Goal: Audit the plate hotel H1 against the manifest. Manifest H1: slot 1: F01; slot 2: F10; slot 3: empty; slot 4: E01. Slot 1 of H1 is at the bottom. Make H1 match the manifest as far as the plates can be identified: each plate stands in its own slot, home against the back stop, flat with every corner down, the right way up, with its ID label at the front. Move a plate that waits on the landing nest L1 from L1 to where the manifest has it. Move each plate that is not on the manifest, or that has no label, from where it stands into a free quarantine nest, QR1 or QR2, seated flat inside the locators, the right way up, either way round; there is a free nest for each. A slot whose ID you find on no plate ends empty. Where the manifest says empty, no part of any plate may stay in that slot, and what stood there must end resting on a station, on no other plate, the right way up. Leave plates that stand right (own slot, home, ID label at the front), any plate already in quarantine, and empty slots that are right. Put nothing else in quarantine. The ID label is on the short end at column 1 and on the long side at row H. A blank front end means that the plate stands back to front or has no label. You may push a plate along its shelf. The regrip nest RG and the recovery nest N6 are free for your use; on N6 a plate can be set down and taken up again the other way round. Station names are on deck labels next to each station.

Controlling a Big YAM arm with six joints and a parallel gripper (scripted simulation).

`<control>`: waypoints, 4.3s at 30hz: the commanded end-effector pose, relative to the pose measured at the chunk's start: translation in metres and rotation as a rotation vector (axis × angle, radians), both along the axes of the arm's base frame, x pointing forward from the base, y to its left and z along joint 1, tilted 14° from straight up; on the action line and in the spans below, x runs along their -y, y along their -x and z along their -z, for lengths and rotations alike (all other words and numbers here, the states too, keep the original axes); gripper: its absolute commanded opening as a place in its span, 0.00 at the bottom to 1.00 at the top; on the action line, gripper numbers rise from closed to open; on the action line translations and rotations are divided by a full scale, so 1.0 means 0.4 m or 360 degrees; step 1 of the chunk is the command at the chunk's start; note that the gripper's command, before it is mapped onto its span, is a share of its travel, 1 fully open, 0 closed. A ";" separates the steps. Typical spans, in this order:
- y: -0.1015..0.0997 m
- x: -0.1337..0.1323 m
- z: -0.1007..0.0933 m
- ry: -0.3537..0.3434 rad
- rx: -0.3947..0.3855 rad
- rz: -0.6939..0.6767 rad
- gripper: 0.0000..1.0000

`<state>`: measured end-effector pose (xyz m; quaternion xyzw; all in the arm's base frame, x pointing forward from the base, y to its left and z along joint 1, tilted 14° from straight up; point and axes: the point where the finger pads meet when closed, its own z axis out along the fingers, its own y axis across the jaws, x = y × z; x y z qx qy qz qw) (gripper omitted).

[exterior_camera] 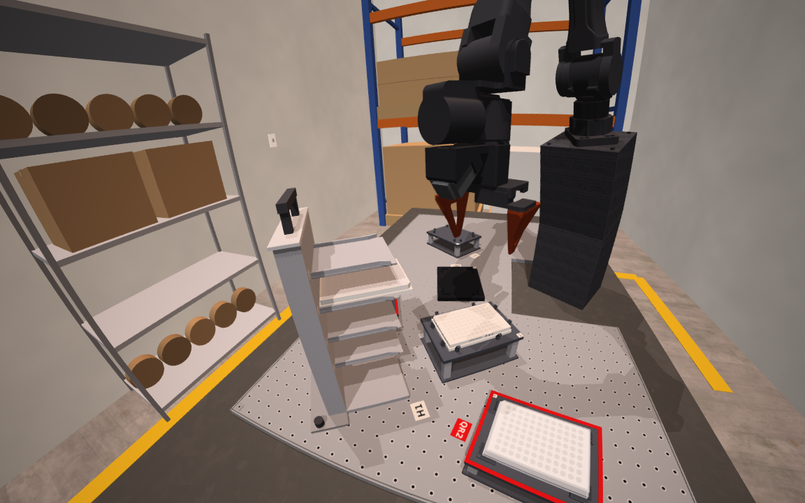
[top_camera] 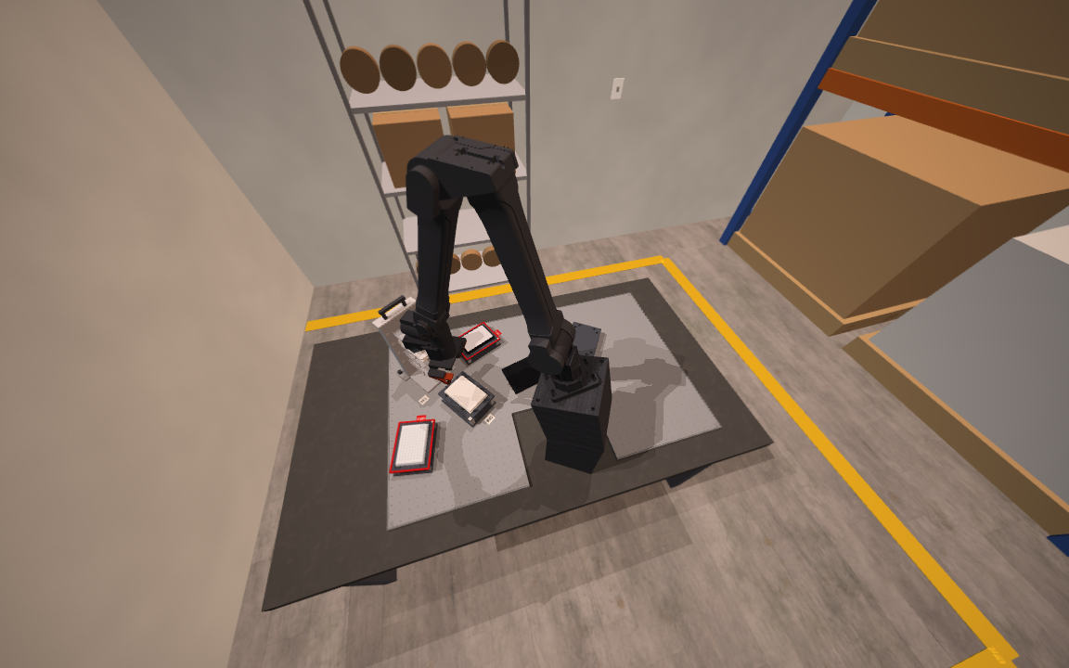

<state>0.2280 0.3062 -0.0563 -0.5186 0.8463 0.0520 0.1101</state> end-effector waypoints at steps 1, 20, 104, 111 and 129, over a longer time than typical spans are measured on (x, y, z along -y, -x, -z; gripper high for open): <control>-0.021 0.003 -0.004 -0.0032 -0.0018 0.0134 1.00; -0.034 0.004 -0.019 -0.0141 -0.0131 0.0719 1.00; -0.062 -0.055 0.330 -0.0119 -0.0153 0.0759 1.00; -0.066 -0.060 0.353 -0.0121 -0.0152 0.0759 1.00; -0.072 -0.069 0.406 -0.0118 -0.0154 0.0759 1.00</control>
